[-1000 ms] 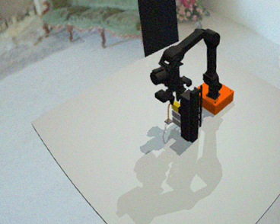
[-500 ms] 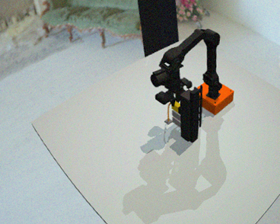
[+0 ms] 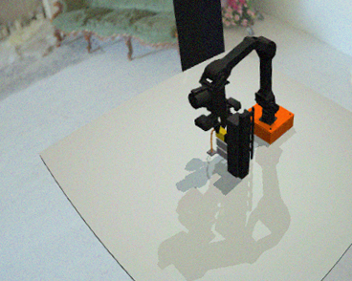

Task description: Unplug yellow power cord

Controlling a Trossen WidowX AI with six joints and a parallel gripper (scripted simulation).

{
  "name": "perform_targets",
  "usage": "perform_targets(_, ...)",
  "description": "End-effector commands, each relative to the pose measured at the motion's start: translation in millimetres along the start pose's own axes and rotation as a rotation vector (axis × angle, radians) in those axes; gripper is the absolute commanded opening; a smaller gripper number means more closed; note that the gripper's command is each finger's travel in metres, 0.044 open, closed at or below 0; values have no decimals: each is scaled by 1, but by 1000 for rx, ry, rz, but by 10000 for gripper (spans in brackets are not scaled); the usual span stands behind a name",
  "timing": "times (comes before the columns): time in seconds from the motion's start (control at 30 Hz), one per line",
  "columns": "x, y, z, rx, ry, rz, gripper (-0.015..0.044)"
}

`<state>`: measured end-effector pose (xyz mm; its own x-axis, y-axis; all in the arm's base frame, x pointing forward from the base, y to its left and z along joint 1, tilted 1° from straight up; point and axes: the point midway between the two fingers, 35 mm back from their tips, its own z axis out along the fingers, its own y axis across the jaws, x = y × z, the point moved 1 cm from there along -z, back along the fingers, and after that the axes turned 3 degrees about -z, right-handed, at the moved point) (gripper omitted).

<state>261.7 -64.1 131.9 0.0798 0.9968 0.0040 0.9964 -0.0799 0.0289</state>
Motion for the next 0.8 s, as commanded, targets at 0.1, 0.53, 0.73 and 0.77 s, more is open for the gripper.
perform_targets(0.1,-15,1,-1,-2,-19,4,0)
perform_targets(0.53,-36,-1,-2,-1,-22,6,0)
perform_targets(0.73,-46,-3,-3,0,-23,7,0)
perform_targets(0.77,-44,-3,-3,0,-23,7,26)
